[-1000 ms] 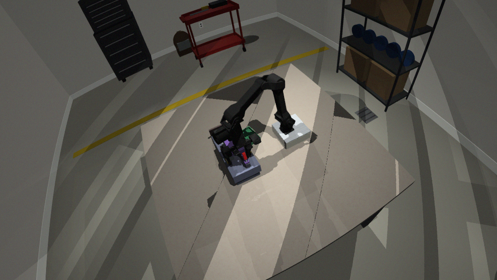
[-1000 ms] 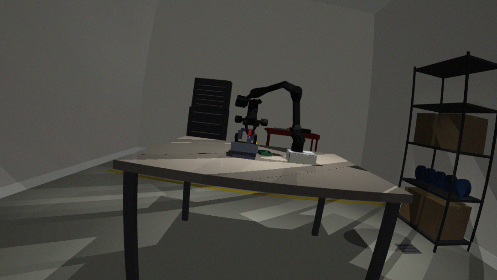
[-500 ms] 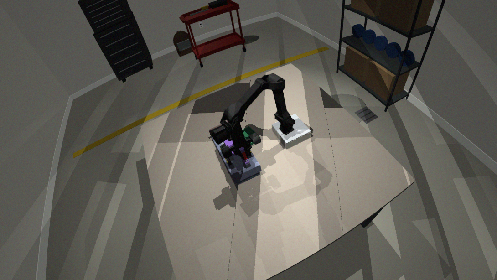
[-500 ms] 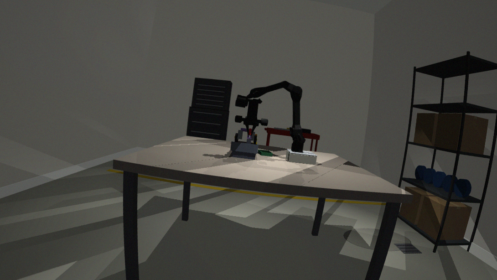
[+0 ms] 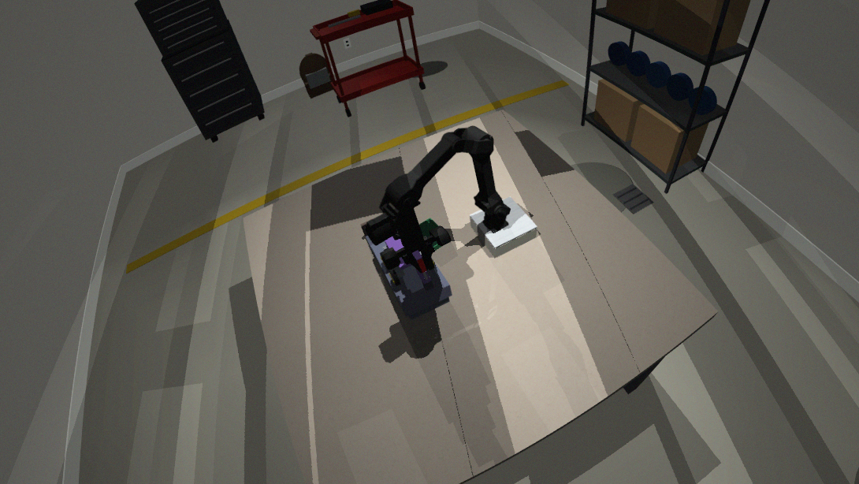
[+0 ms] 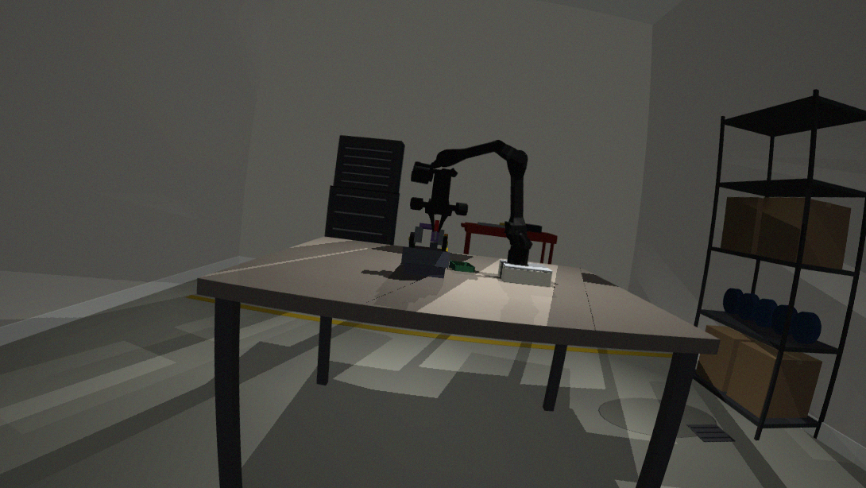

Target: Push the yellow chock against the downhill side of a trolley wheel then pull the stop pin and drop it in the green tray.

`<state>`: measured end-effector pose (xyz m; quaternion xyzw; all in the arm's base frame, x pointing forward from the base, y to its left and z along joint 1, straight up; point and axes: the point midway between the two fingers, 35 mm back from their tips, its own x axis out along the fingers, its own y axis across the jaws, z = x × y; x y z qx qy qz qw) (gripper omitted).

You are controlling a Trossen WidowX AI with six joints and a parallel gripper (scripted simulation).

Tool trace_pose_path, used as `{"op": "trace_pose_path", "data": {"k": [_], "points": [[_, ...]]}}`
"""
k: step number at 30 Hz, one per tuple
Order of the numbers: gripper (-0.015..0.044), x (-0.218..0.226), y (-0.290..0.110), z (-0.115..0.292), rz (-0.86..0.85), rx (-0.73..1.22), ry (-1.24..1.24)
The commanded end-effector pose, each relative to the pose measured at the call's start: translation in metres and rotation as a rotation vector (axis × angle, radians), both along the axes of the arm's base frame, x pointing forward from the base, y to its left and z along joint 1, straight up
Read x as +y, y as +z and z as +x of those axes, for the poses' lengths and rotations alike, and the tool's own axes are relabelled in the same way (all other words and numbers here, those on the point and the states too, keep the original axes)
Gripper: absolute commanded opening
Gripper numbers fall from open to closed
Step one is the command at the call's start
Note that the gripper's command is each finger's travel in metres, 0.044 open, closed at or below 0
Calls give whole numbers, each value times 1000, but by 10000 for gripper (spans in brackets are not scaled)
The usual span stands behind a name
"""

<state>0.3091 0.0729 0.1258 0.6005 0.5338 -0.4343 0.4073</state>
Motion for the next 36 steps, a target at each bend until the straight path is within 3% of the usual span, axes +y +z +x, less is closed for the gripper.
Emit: {"op": "trace_pose_path", "data": {"k": [1, 36], "points": [[0, 0, 5, 0, 4, -4, 5], [0, 1, 30, 1, 4, -4, 5]]}}
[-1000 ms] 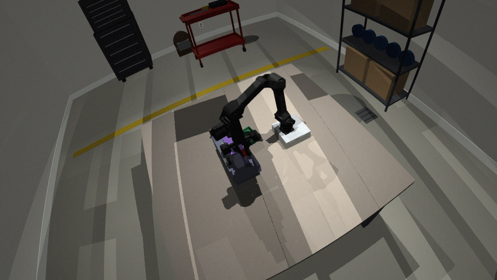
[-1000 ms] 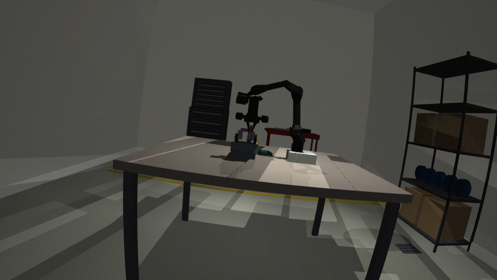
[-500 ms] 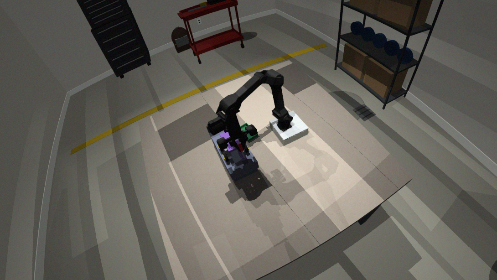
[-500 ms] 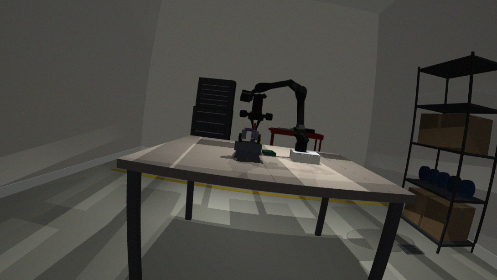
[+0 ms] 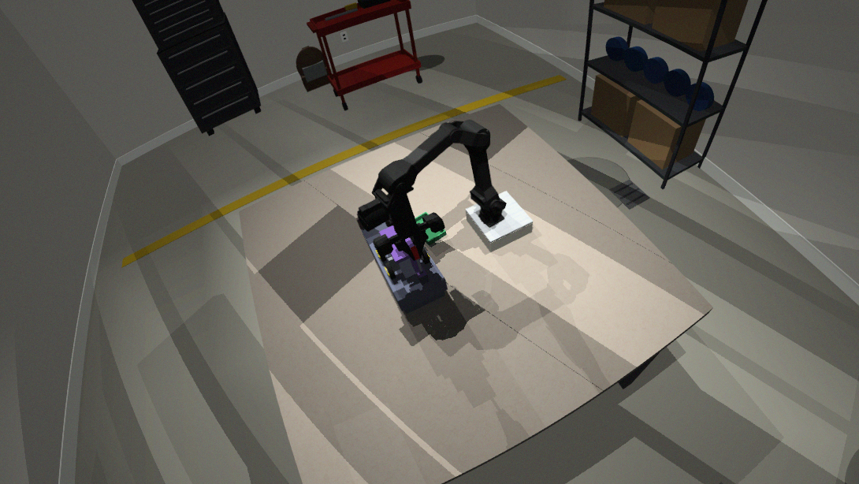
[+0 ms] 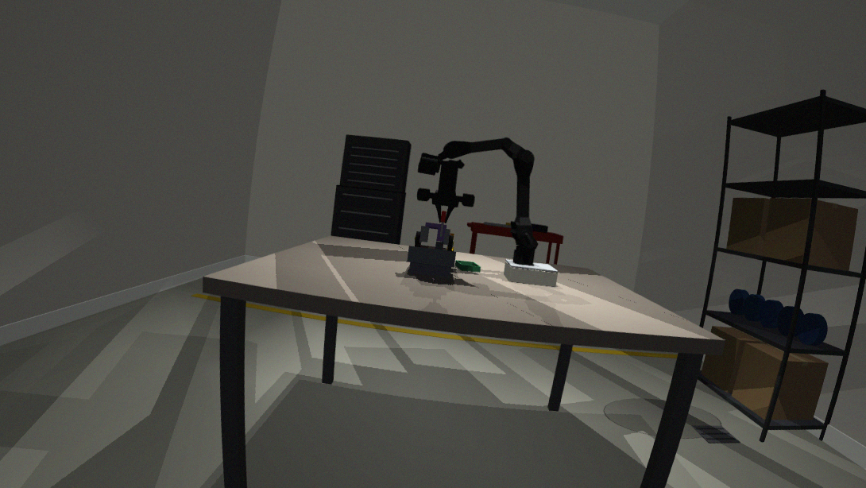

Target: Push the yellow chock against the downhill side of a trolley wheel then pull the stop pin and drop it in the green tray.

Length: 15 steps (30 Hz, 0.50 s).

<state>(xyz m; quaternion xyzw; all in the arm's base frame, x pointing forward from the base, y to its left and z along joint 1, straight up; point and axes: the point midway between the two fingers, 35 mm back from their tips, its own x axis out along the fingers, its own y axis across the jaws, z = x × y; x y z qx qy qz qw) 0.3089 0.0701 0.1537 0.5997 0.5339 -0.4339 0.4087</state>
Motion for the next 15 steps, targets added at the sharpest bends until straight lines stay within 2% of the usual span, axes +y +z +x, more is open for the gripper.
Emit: {"op": "trace_pose_path", "data": {"k": [1, 15], "points": [[0, 6, 2, 1, 6, -3, 2], [0, 30, 7, 4, 9, -3, 2]]}}
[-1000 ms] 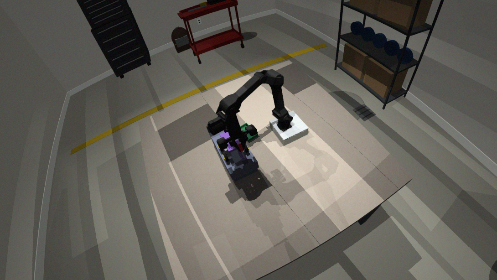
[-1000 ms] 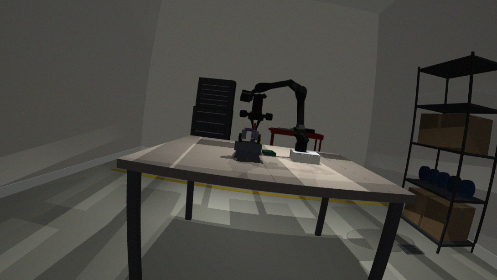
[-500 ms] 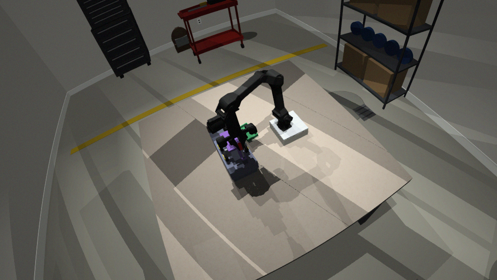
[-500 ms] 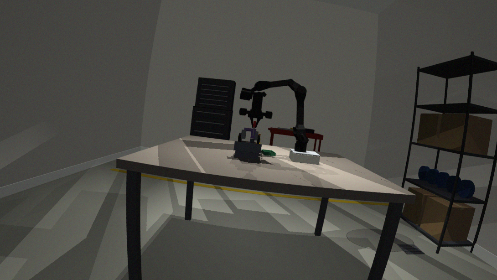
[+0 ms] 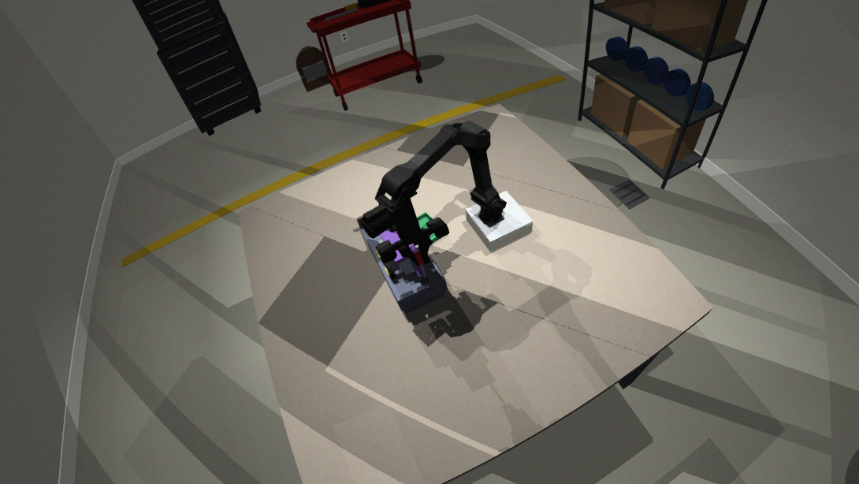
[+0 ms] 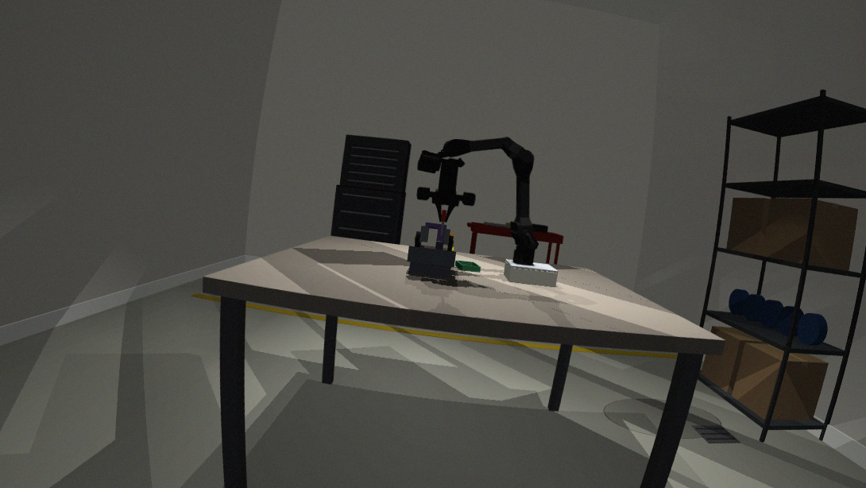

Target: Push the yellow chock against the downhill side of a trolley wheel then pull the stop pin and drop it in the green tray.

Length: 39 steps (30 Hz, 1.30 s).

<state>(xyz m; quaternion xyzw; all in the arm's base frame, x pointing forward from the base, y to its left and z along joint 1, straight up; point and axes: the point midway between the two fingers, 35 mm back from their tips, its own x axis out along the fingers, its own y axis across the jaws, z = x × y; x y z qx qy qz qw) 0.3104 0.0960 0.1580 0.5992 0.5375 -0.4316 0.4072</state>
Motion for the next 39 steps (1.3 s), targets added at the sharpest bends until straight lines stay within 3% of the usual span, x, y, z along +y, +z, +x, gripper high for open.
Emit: {"op": "trace_pose_path", "data": {"k": [1, 26, 39], "points": [[0, 5, 3, 2, 2, -5, -3], [0, 15, -2, -80, 3, 2, -3], [0, -13, -8, -84, 0, 2, -3]]}}
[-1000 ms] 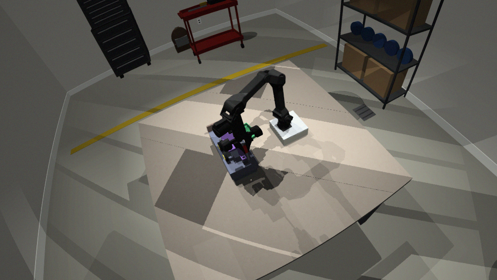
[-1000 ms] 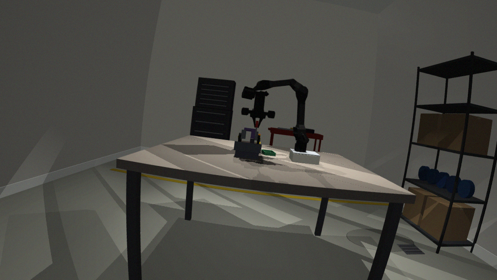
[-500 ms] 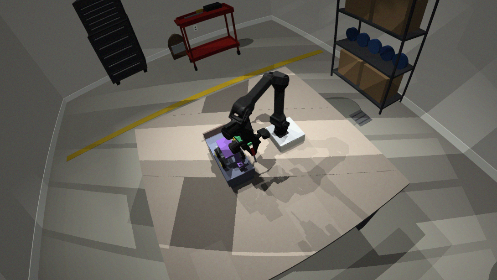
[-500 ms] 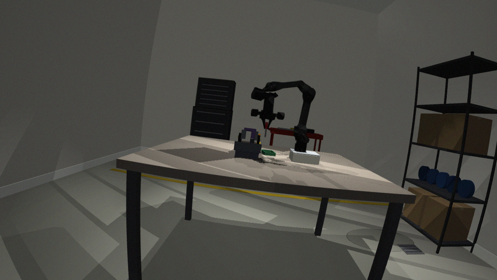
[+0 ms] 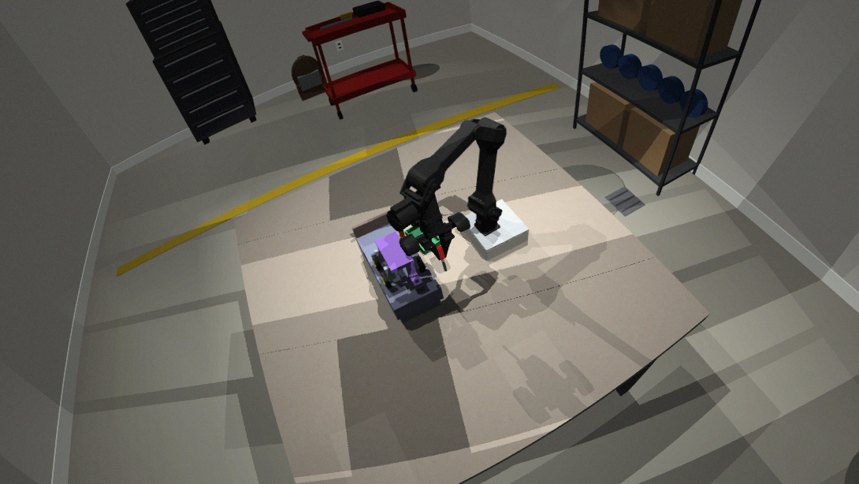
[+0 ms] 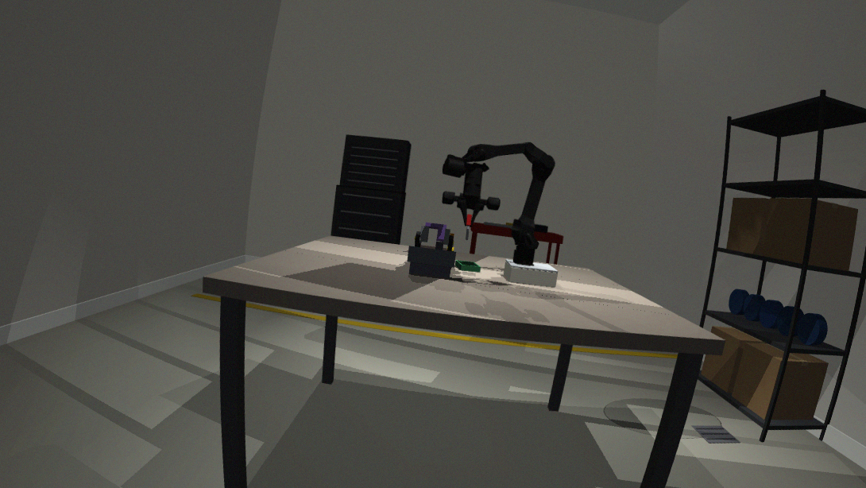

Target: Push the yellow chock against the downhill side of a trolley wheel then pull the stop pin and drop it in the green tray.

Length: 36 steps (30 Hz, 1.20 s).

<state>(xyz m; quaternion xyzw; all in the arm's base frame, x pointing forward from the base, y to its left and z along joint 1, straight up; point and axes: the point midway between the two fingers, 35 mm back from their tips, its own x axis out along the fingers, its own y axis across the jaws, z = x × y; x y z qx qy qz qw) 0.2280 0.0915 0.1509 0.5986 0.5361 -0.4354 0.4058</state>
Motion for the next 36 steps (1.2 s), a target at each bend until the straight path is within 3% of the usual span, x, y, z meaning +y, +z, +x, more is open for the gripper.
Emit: {"op": "trace_pose_path", "data": {"k": [1, 36], "points": [[0, -12, -1, -1, 4, -4, 2], [0, -143, -22, -12, -9, -2, 2]]}}
